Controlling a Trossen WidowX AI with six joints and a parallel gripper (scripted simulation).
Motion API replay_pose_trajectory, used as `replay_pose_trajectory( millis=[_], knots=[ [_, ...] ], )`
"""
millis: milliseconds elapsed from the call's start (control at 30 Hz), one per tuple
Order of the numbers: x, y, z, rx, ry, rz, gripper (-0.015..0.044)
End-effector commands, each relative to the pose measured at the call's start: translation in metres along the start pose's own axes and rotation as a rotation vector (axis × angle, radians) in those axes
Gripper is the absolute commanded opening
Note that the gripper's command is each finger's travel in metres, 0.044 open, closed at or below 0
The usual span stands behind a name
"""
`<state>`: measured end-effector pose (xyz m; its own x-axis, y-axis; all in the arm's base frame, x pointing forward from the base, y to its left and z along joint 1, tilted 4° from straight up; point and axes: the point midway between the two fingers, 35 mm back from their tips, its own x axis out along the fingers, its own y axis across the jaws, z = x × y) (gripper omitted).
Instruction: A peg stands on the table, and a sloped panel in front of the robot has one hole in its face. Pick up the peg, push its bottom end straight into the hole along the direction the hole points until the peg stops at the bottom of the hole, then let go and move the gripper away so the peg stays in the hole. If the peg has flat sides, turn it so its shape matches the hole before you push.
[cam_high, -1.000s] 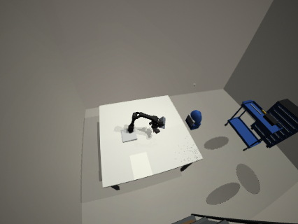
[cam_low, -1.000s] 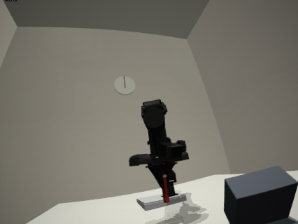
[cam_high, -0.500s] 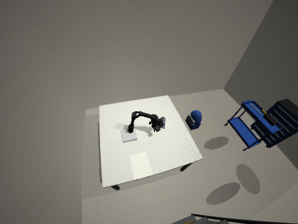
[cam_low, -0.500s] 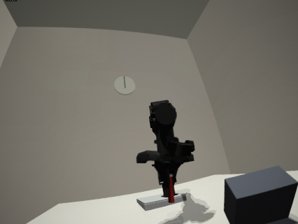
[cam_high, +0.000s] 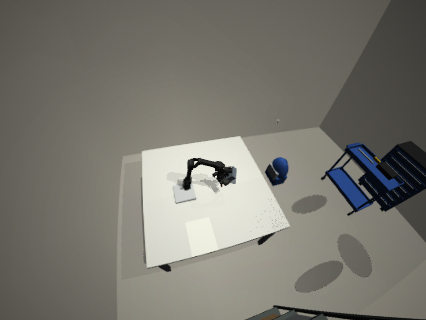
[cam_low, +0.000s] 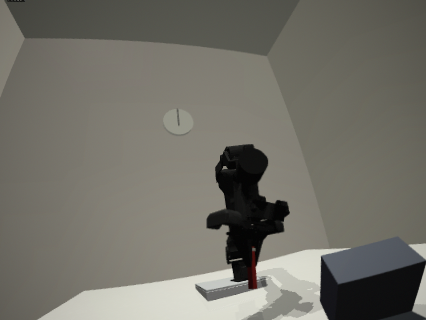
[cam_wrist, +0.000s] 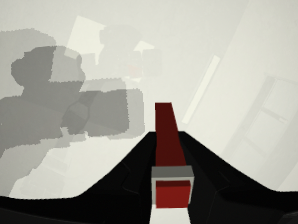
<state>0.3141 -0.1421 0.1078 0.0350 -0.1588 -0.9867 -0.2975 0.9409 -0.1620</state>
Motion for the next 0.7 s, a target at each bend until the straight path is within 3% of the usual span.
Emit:
replay_pose_trajectory(
  millis=[0,667],
  knots=[
    [-0.003,0.002,0.002,-0.025,-0.008,-0.028,0.0000],
    [-0.007,0.018,0.021,-0.134,-0.043,-0.129,0.0000]
  ],
)
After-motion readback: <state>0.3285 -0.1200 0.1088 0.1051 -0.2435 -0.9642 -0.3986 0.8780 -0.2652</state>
